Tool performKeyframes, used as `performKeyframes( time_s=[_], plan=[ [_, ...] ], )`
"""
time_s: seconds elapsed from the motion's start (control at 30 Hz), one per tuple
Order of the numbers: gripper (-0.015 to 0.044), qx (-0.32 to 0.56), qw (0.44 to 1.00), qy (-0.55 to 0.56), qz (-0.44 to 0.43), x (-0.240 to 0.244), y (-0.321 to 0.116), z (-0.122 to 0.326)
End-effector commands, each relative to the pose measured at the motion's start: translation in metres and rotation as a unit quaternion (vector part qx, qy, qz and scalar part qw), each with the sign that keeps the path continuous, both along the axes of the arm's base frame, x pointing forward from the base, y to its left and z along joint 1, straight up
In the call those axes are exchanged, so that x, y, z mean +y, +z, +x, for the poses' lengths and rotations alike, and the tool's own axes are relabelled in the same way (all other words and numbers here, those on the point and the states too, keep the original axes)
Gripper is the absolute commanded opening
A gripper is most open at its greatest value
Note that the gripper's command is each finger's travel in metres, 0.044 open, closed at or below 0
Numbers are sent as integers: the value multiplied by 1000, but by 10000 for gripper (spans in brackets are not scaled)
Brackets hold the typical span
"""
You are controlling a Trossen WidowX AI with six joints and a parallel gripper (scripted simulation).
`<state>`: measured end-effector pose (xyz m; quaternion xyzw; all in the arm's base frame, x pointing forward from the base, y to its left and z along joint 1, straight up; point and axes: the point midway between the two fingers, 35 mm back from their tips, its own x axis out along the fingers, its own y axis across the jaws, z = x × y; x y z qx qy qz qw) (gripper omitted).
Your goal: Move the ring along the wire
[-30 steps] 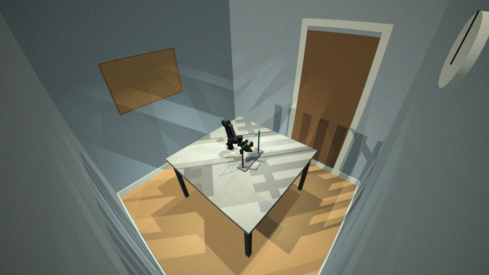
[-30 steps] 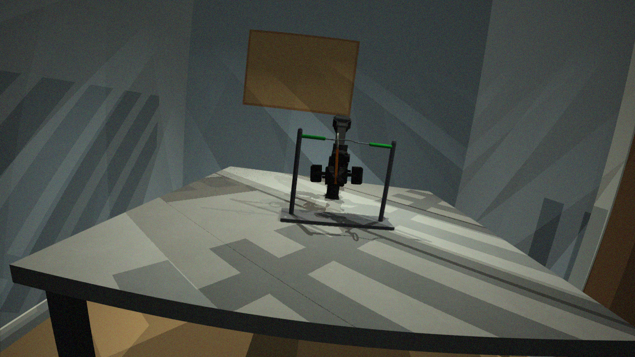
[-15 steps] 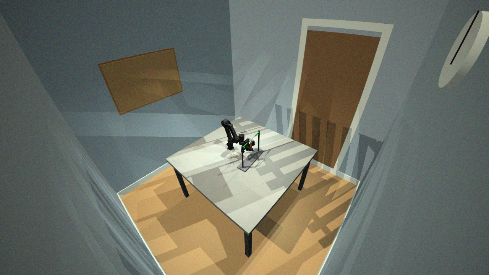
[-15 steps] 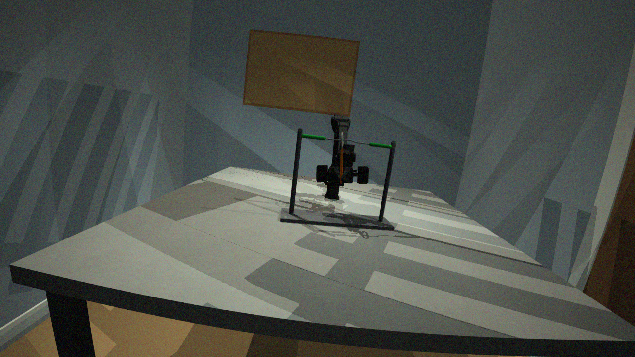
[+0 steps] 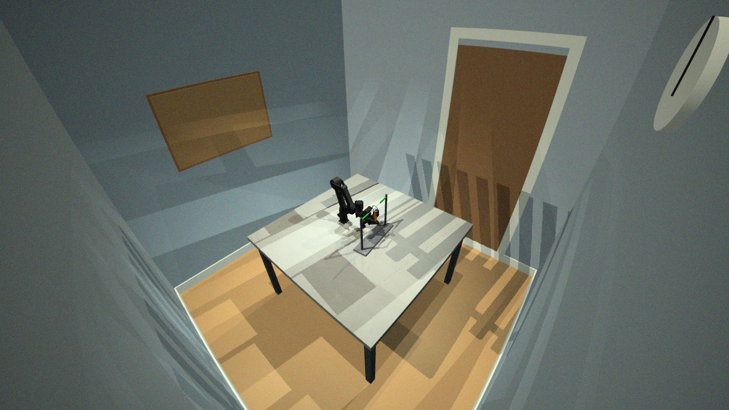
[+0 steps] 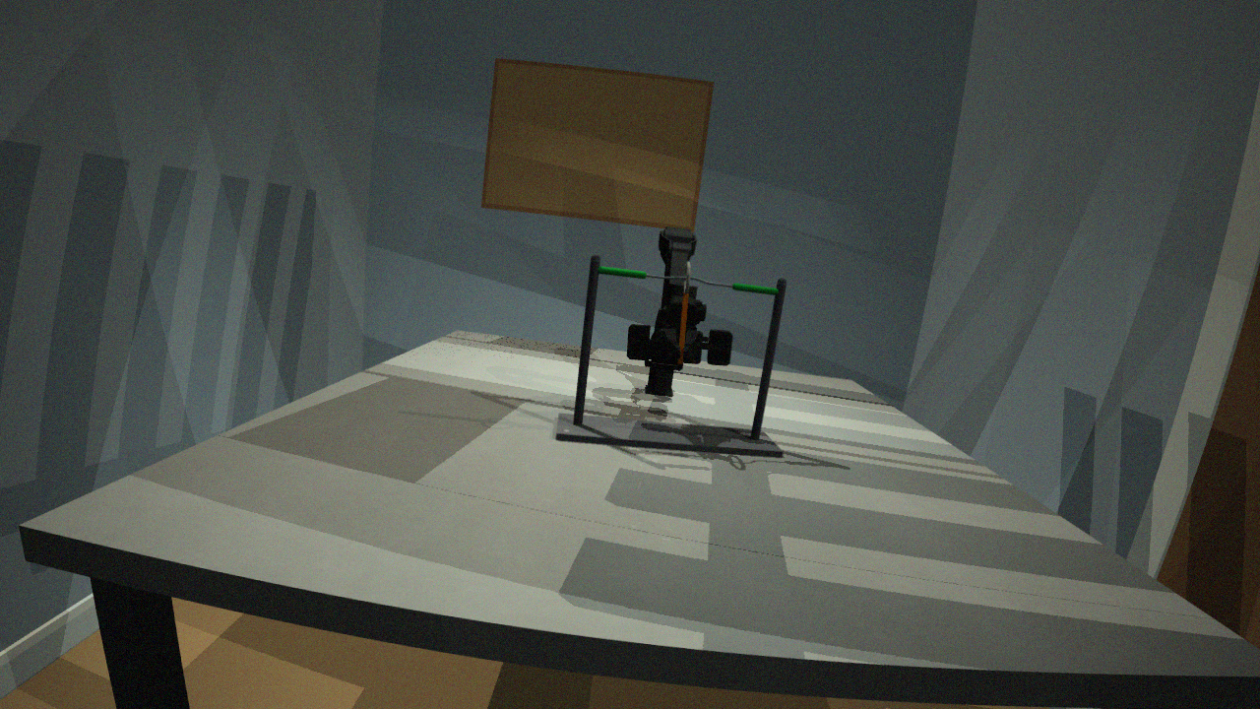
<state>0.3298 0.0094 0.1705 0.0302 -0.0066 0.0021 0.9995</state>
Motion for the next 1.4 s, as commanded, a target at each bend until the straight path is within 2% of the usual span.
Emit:
performKeyframes(
  time_s=[0.0,0.73,1.37],
  plan=[
    [-150,-3,999,28,-15,0,0,0],
    [-150,26,971,208,-112,-5,0,-10],
    [-150,52,979,175,-96,10,-2,-24]
  ],
)
